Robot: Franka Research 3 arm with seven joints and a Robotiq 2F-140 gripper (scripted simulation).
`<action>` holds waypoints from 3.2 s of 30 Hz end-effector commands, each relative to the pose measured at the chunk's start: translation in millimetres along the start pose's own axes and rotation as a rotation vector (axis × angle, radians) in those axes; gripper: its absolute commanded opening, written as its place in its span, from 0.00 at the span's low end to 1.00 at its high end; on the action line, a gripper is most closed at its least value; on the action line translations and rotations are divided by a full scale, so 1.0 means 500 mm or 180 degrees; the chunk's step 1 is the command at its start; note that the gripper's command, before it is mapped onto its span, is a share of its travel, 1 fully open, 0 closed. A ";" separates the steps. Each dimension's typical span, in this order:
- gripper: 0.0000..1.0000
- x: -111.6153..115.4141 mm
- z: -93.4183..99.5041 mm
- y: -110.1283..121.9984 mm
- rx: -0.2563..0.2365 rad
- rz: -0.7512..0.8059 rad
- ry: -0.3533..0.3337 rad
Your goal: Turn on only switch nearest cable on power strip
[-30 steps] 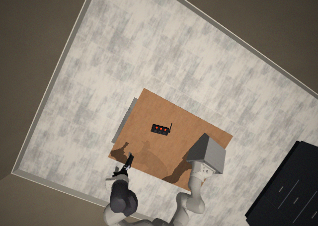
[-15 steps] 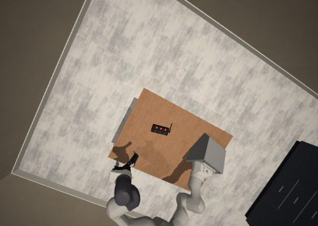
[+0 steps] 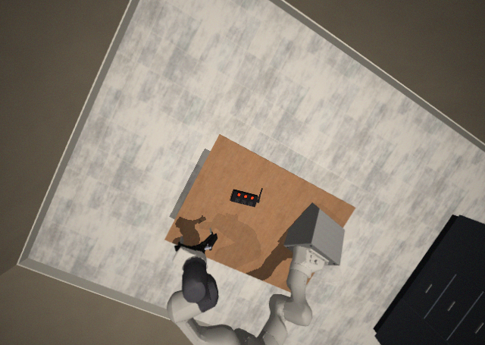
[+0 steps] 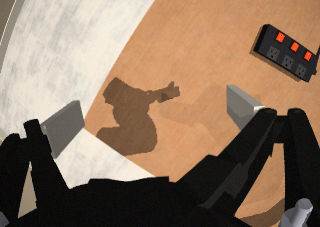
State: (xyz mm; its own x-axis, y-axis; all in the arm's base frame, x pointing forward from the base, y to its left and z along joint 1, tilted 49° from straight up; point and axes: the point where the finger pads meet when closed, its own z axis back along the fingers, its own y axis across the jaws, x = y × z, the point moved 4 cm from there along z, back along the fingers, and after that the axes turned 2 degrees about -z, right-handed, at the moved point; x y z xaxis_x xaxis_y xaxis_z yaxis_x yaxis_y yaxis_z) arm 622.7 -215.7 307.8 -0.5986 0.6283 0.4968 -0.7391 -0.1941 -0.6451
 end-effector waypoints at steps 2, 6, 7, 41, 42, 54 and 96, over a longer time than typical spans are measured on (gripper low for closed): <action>1.00 -0.007 -0.006 0.004 -0.0001 -0.0532 0.0006; 1.00 -0.019 -0.019 0.026 -0.0010 -0.0978 -0.0007; 1.00 -0.019 -0.019 0.026 -0.0010 -0.0978 -0.0007; 1.00 -0.031 -0.032 0.049 -0.0018 -0.1447 -0.0022; 1.00 -0.031 -0.032 0.049 -0.0018 -0.1447 -0.0022; 1.00 -0.043 -0.047 0.074 -0.0023 -0.1934 -0.0038; 1.00 -0.055 -0.062 0.100 -0.0025 -0.2438 -0.0054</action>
State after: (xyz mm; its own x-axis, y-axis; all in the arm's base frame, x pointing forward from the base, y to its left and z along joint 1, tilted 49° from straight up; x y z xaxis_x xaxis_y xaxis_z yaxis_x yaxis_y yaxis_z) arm 610.3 -219.3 243.9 0.0616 0.5772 0.8142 -0.9496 0.2851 -0.1303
